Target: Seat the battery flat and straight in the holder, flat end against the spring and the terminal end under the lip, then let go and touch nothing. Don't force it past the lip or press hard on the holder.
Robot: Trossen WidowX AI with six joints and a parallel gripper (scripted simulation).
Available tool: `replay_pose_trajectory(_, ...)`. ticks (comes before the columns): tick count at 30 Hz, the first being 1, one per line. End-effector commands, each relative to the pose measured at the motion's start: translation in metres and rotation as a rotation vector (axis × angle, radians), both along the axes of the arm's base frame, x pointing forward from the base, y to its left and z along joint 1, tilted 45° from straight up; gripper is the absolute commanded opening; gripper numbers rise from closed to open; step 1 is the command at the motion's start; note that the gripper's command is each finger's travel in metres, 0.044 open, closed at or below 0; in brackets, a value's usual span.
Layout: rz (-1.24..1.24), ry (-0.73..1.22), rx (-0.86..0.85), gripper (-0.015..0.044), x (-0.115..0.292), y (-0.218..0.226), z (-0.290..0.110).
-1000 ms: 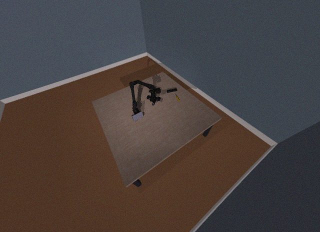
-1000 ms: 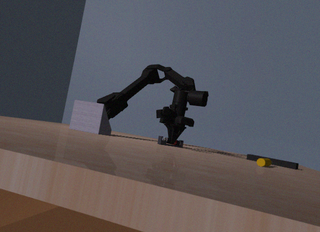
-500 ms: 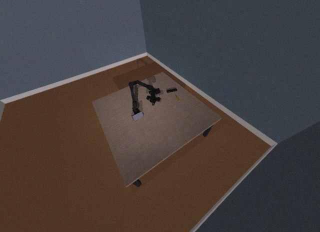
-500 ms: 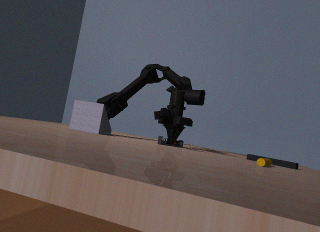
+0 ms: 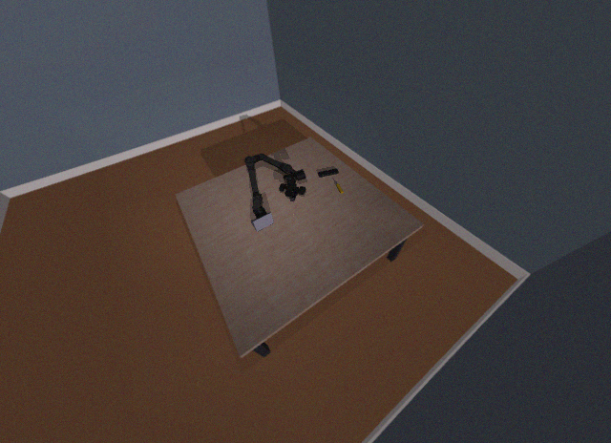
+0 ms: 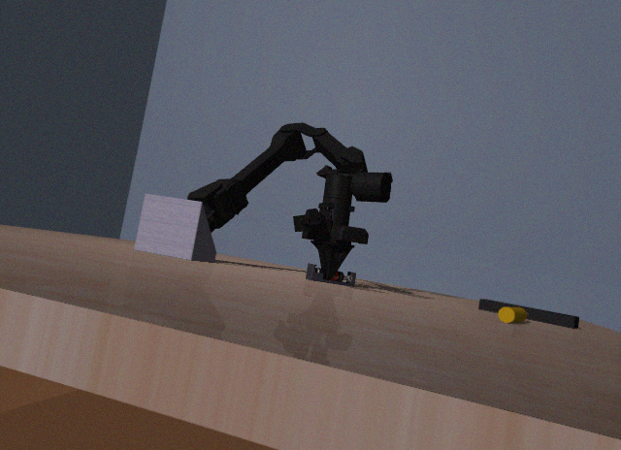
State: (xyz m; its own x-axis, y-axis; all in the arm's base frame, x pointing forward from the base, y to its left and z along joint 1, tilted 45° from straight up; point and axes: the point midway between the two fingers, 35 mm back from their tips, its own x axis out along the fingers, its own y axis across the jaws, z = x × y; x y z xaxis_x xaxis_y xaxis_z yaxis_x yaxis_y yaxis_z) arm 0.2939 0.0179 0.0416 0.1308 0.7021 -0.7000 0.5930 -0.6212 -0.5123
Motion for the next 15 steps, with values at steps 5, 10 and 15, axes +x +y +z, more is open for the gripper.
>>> replay_pose_trajectory(5,0.001,-0.004,0.001,0.0061,-0.0019,-0.0001,-0.0007)
replay_pose_trajectory(10,0.001,-0.004,0.001,0.0087,-0.0019,-0.0001,-0.0007)
replay_pose_trajectory(15,0.001,-0.004,0.001,0.0163,-0.0019,-0.0004,-0.0004)
